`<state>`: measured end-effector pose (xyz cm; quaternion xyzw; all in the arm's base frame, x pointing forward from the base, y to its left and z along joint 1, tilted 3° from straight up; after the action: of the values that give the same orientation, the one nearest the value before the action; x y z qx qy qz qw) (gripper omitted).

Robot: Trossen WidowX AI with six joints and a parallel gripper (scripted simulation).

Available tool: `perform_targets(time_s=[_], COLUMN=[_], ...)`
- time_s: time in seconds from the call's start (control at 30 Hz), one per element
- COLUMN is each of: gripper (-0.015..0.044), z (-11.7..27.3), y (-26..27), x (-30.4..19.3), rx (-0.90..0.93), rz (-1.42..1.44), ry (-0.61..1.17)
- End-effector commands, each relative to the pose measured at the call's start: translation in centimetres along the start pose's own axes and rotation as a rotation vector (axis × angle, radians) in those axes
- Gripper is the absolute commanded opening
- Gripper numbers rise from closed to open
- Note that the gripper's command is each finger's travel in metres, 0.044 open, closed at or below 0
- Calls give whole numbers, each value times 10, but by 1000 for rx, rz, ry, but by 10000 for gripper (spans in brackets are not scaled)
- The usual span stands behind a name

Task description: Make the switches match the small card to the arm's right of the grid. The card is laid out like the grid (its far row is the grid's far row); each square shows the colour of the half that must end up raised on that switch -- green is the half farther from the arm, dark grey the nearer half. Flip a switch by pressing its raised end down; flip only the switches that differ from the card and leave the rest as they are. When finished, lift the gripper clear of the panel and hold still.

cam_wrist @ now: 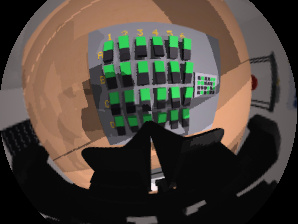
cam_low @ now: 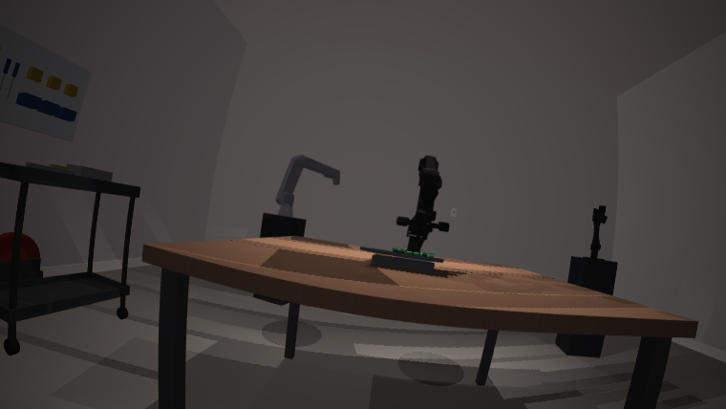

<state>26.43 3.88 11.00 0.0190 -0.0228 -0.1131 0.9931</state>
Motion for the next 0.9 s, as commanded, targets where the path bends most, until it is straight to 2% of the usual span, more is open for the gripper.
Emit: perform_targets(time_s=[0.0, 0.87], gripper=[0, 0], z=[-7, -15], y=[0, 0], x=[-1, -1], rx=[-1, -1], rz=[-4, -4], ry=[8, 8])
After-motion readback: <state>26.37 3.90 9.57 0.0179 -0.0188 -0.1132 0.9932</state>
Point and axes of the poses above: the point midway between the two fingers, 35 mm back from their tips, its own z axis back along the fingers, its own y axis across the jaws, x = y × z, the point moved 5 cm from there along z, back along the fingers, and after that the axes turned 14 degrees about -z, right-handed, at the moved point
